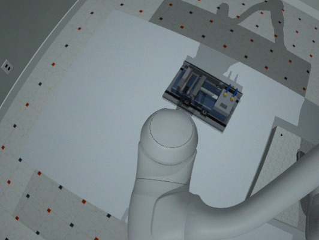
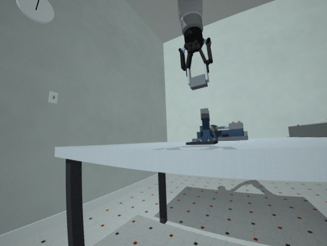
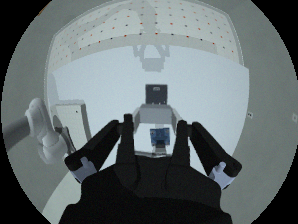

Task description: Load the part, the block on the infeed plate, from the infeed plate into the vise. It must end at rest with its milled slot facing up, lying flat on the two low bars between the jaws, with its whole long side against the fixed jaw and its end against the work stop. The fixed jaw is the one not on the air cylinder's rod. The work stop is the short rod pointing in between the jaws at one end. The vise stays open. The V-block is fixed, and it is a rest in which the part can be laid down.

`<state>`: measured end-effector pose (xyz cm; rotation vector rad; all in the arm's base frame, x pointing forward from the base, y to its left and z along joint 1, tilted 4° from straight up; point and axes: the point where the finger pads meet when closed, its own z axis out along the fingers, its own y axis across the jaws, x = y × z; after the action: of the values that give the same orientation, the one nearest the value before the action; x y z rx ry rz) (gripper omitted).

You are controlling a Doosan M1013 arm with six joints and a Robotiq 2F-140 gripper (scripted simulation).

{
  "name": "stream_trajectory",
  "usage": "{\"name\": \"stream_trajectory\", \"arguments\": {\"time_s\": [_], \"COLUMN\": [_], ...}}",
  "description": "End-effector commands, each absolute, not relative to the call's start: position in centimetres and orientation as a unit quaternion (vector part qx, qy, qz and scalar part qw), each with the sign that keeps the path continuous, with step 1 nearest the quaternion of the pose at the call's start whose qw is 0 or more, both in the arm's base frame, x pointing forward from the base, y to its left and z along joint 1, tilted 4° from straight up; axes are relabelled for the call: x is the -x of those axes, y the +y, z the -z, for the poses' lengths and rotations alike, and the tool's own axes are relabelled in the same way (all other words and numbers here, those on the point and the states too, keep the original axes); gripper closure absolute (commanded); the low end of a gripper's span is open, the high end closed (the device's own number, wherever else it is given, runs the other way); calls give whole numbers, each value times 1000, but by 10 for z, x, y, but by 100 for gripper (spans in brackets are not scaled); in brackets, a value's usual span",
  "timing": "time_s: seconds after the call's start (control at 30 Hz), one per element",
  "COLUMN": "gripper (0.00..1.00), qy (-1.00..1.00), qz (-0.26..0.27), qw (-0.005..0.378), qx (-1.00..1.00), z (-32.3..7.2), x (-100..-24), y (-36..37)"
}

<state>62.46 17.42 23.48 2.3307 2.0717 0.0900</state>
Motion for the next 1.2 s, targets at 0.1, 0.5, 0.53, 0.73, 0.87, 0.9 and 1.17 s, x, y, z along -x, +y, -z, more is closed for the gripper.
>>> {"name": "stream_trajectory", "arguments": {"time_s": [0.1, 0.5, 0.53, 0.73, 0.87, 0.9, 1.17], "gripper": [100, 100, 100, 100, 100, 100, 100], "qy": [663, 654, 653, 643, 635, 632, 617], "qz": [-31, -35, -36, -42, -47, -49, -62], "qw": [17, 39, 42, 66, 87, 92, 130], "qx": [-748, -755, -755, -762, -766, -768, -774], "z": [-239, -240, -240, -242, -245, -245, -252], "x": [-629, -641, -643, -655, -667, -670, -691], "y": [170, 159, 157, 145, 134, 131, 113]}}
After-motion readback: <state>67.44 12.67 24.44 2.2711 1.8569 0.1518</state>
